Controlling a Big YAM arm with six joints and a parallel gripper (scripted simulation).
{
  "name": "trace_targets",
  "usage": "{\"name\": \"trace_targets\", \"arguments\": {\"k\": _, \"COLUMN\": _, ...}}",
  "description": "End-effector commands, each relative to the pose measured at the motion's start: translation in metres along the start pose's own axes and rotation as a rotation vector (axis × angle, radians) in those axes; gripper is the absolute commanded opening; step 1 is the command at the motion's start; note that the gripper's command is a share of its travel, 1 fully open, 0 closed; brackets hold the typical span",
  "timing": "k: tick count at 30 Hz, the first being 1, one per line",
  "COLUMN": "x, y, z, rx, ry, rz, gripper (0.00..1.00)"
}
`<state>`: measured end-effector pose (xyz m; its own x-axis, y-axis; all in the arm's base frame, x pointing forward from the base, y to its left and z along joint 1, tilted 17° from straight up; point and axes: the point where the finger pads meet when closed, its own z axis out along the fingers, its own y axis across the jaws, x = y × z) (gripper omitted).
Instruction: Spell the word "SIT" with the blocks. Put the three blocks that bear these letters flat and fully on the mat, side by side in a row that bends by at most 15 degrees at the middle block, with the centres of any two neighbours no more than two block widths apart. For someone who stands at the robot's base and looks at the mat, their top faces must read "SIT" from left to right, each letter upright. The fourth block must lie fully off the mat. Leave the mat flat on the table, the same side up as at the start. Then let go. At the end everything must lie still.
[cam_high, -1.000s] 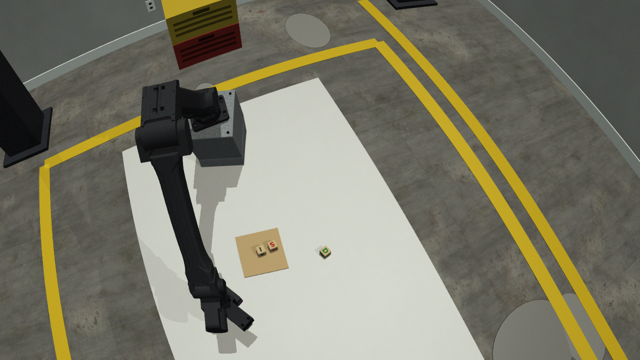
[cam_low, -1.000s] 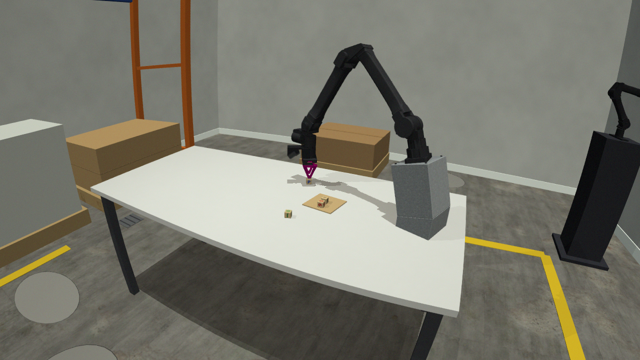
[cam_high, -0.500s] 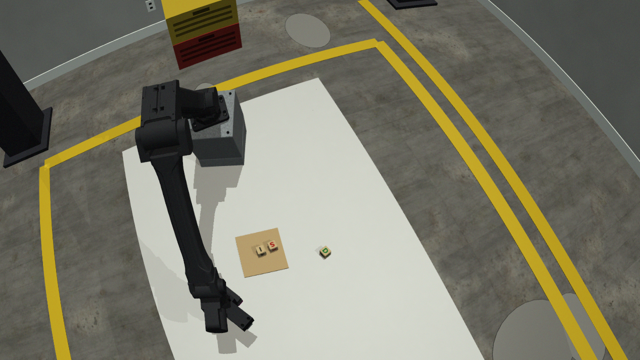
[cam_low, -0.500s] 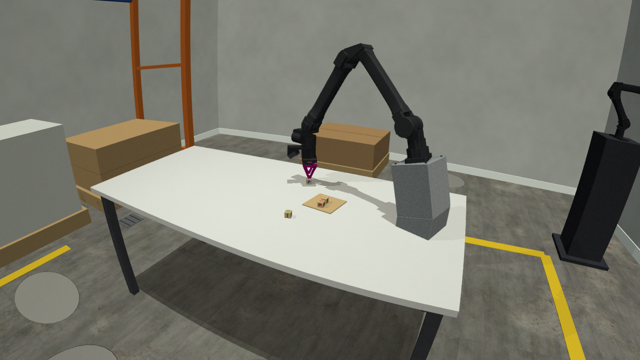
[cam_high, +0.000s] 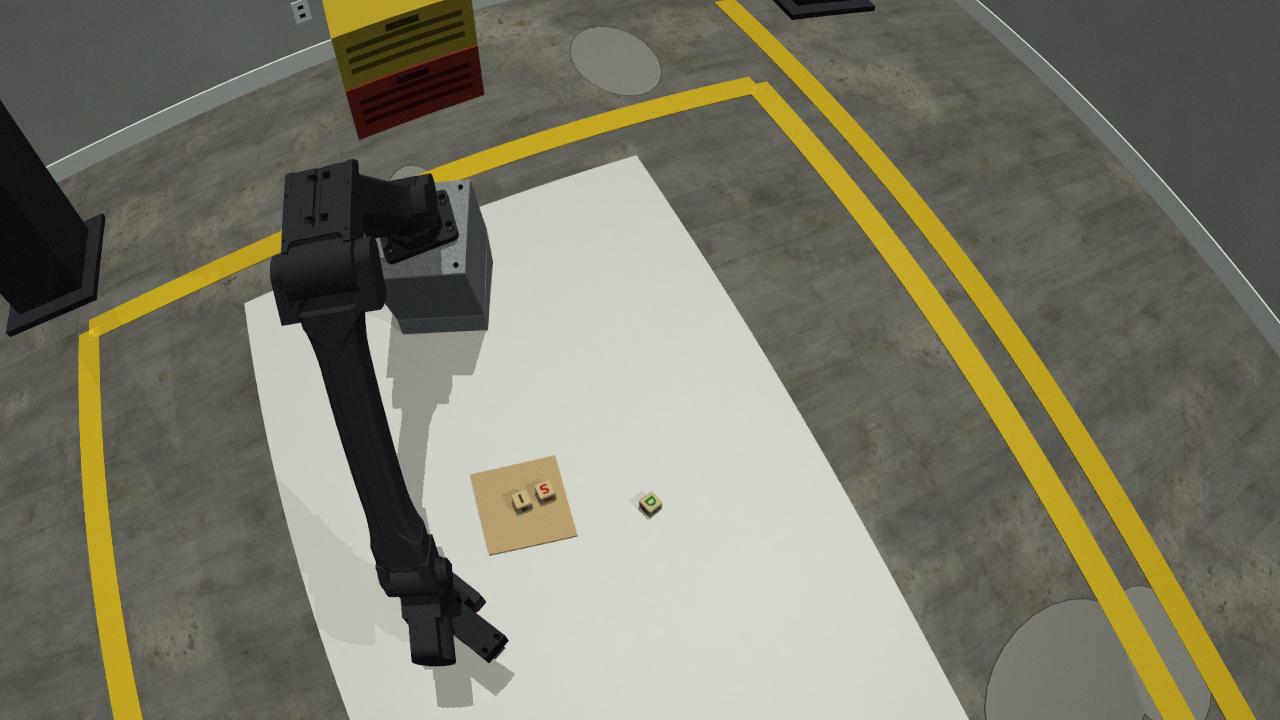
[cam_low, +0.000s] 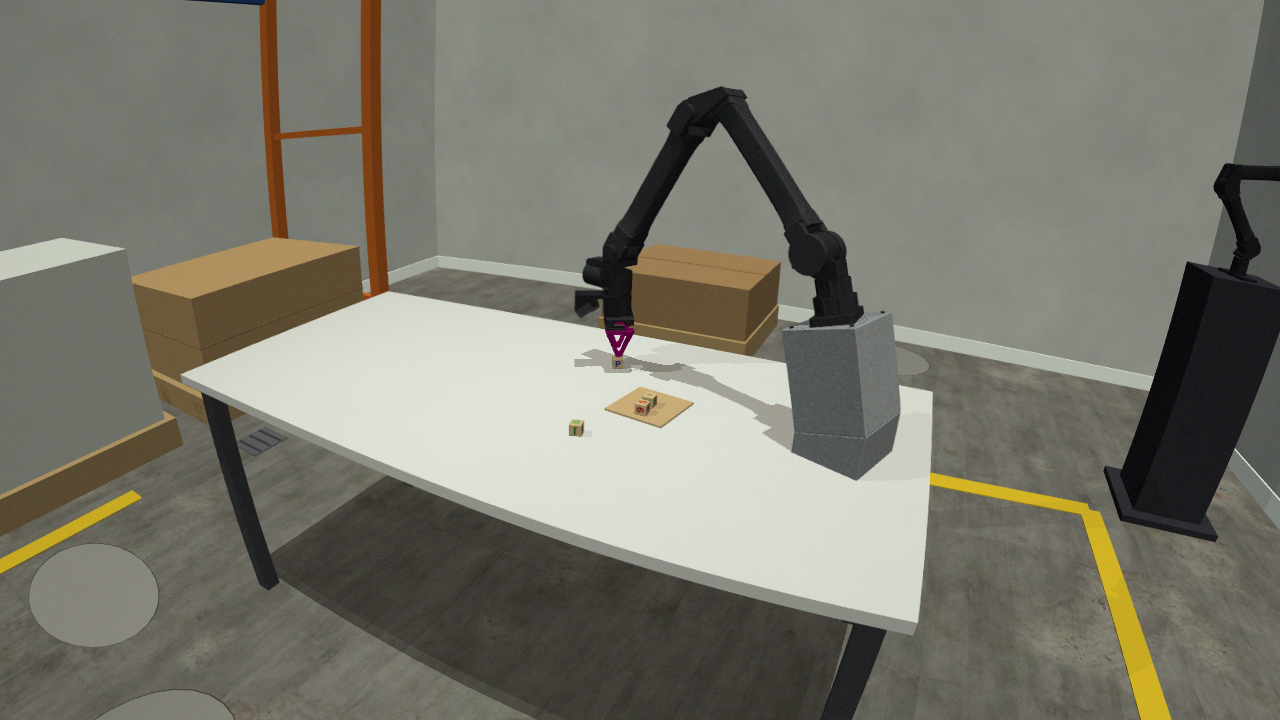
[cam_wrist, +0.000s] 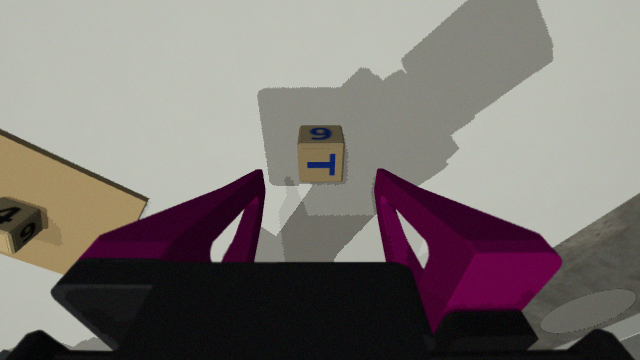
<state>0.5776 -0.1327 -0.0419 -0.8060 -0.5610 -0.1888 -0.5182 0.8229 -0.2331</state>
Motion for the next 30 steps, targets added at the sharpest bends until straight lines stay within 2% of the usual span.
{"name": "trace_targets", "arguments": {"k": 1, "x": 0.001, "y": -0.009, "z": 0.007, "rx": 0.007, "ry": -0.009, "rz": 0.018, "gripper": 0.6}}
{"name": "trace_targets", "arguments": {"k": 16, "x": -0.007, "y": -0.018, "z": 0.008, "rx": 0.023, "ry": -0.024, "rz": 0.019, "gripper": 0.6}}
{"name": "trace_targets", "arguments": {"k": 30, "x": -0.006, "y": -0.017, "z": 0.031, "rx": 0.022, "ry": -0.023, "rz": 0.015, "gripper": 0.6}}
